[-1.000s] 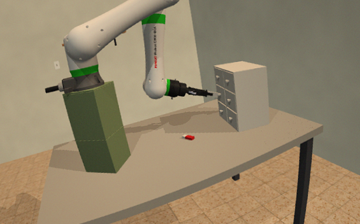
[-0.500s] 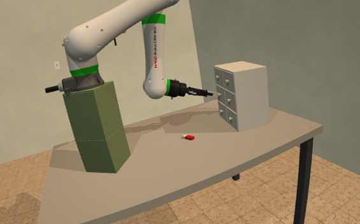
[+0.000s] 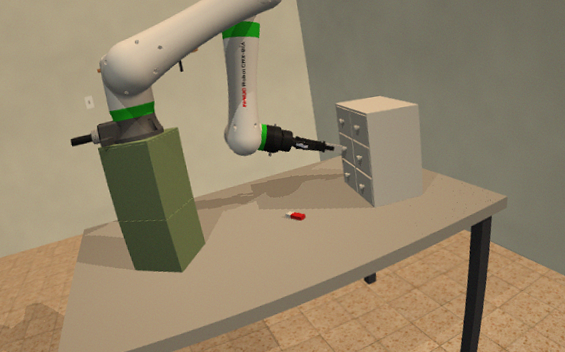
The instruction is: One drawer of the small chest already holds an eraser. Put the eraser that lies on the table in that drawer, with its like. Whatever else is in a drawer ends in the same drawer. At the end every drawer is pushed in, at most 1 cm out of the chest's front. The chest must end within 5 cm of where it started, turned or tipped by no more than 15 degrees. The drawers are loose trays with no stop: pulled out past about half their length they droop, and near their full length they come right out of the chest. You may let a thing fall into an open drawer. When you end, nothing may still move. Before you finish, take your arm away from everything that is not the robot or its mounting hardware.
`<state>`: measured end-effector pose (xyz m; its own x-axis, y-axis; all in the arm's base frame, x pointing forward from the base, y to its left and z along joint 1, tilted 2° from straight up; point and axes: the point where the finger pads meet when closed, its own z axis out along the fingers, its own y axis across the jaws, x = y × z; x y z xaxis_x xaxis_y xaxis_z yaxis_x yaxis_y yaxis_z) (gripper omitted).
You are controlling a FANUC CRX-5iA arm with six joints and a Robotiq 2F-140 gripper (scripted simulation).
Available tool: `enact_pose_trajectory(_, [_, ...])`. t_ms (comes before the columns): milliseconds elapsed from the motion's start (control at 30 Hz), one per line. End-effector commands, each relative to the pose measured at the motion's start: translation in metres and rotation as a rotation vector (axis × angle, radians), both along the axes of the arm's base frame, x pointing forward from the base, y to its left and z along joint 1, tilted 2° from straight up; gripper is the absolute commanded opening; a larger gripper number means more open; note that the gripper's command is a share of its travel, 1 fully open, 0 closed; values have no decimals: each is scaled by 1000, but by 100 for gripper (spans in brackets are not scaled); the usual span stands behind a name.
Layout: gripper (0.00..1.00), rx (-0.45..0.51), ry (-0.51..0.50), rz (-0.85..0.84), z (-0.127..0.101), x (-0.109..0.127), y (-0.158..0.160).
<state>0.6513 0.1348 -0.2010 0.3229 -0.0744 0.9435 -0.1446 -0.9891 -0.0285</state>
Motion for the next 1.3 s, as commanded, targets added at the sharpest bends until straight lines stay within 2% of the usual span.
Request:
enact_pose_trajectory(0, [0,0,-1,0,0,0,0])
enact_pose_trajectory(633, [0,0,-1,0,0,-1,0])
enact_pose_trajectory(967, [0,0,-1,0,0,-42,6])
enact_pose_trajectory(1267, [0,0,-1,0,0,-50,7])
